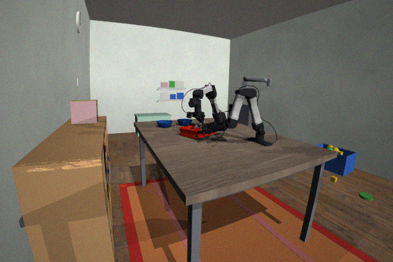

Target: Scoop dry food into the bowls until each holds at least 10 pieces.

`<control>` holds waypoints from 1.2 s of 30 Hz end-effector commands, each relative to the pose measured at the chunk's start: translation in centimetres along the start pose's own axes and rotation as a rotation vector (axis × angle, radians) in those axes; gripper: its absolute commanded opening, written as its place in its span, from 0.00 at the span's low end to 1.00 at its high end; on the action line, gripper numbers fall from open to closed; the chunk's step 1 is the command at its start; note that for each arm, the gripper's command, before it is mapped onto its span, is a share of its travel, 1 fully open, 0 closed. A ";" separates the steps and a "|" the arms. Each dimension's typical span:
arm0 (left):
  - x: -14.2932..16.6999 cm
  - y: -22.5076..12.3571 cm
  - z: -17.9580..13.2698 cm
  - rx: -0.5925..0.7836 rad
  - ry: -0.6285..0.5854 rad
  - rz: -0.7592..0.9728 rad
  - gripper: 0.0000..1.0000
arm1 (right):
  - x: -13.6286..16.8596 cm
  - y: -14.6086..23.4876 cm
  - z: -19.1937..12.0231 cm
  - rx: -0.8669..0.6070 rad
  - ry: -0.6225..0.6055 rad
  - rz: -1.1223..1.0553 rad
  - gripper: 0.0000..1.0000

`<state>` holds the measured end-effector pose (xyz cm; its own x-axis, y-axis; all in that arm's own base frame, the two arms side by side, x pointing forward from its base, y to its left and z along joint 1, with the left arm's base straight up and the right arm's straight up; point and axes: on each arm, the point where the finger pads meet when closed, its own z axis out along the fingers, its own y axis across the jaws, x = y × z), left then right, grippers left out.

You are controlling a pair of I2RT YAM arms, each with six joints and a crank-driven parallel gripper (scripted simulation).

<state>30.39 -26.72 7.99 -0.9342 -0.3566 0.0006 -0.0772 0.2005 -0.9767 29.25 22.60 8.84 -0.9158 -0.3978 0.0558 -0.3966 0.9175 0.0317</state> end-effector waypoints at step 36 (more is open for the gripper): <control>-0.6 -6.2 0.8 0.098 -0.002 0.098 0.00 | -1.7 -1.1 -2.6 -0.101 -0.096 -0.028 0.00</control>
<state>30.68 -27.81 9.90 -0.9361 -0.3518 0.0011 -0.0738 0.1934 -0.9783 30.50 21.35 9.17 -0.9115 -0.4084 0.0491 -0.3996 0.9075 0.1297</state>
